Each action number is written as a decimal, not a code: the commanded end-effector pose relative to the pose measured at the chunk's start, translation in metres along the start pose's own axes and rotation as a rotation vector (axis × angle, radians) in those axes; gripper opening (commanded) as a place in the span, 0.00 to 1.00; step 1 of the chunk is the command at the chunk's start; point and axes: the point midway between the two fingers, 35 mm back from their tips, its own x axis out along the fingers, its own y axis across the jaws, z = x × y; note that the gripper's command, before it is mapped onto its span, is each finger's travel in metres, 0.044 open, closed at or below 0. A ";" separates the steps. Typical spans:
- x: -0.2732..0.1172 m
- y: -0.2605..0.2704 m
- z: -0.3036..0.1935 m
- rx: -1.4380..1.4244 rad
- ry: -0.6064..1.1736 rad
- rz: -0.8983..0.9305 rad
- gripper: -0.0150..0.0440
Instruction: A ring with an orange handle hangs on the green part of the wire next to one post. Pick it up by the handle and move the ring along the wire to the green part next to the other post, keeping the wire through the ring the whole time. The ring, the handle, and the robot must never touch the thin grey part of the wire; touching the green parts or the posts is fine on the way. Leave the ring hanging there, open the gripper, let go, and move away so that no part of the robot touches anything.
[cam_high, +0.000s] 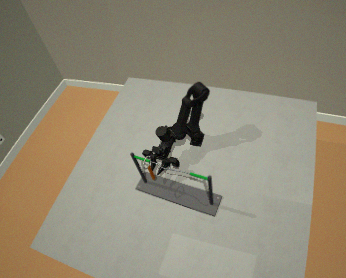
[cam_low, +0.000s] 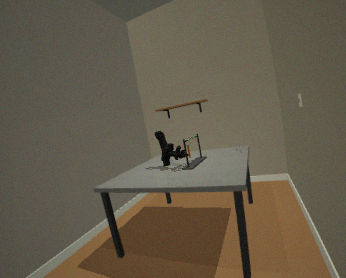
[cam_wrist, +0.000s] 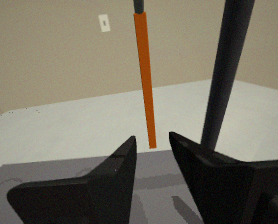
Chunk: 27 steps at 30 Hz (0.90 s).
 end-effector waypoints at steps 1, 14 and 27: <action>0.007 -0.002 0.004 -0.002 -0.008 -0.005 0.53; 0.027 -0.002 0.004 -0.002 -0.010 -0.005 0.53; 0.047 0.000 0.002 -0.001 -0.013 -0.004 0.53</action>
